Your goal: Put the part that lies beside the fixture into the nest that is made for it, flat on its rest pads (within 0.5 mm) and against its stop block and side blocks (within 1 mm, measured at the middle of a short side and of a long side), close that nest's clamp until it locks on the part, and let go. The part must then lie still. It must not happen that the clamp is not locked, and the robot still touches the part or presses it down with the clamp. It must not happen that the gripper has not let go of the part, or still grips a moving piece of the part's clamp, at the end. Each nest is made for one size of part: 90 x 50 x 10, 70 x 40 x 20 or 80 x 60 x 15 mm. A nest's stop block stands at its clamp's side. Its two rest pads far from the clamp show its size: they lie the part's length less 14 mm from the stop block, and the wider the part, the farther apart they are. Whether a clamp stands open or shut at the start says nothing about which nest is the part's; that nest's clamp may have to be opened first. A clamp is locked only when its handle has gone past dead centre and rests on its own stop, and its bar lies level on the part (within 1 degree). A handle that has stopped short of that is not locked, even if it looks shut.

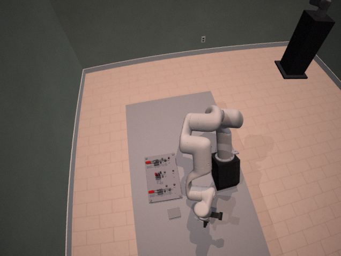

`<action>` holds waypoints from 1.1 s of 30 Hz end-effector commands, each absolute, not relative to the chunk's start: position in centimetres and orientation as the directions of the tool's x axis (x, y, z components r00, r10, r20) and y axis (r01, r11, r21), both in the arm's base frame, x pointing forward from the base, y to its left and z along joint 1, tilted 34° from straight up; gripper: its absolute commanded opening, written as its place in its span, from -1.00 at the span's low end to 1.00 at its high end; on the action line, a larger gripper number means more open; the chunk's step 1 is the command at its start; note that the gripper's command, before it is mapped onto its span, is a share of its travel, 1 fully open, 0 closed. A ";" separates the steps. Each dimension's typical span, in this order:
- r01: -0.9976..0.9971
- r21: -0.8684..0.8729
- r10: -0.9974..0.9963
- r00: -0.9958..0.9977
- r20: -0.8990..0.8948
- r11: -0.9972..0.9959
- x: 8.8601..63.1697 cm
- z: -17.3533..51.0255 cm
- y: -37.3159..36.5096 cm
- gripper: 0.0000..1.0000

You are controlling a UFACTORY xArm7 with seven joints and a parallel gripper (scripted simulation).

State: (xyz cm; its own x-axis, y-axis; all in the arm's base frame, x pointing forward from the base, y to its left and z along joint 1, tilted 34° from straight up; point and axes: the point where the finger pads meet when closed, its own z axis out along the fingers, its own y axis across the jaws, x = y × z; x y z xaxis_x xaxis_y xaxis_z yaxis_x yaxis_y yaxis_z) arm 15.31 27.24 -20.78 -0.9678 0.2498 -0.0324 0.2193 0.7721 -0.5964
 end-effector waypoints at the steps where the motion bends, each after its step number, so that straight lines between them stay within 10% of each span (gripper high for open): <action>1: 0.219 -0.593 0.249 -0.968 -0.032 0.775 15.3 -20.7 27.5 1.00; 33: 0.524 -0.547 0.463 -0.848 -0.259 0.653 18.5 -19.7 25.4 1.00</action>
